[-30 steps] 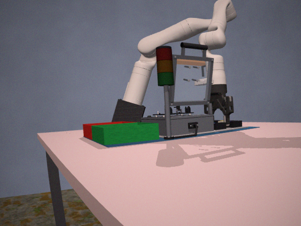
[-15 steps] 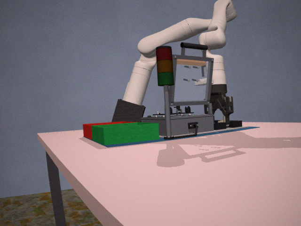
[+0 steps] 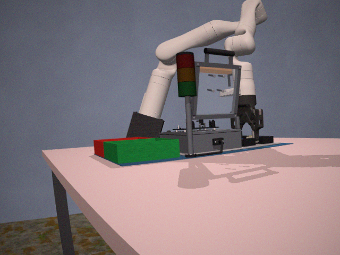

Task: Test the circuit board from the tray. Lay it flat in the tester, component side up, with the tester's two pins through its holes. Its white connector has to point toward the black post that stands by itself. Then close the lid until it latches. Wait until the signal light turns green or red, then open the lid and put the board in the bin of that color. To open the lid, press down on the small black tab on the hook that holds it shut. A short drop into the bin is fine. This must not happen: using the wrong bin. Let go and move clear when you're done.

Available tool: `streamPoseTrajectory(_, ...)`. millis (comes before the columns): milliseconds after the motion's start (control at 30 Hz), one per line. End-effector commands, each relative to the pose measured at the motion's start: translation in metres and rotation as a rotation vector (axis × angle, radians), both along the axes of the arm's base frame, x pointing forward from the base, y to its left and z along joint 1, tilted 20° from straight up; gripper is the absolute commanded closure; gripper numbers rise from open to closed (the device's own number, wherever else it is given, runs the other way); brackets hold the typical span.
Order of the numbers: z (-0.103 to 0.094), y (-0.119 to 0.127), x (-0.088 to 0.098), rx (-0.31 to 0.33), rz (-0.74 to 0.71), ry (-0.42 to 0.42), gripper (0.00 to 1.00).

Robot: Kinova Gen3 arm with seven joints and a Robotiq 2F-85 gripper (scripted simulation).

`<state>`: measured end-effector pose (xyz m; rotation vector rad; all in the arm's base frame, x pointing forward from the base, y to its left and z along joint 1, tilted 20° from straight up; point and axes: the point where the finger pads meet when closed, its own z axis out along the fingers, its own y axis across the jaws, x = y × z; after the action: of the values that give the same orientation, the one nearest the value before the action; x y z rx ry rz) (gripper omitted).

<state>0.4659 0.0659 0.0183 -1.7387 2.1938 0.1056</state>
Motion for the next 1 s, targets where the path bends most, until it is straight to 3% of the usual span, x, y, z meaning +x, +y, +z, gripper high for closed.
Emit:
streamPoseTrajectory(0, -0.0009, 0.0001, 0.0006, -0.002, -0.003, -0.002, 0.2)
streamPoseTrajectory(967, -0.0008, 0.0002, 0.0009, -0.002, -0.003, -0.002, 0.23)
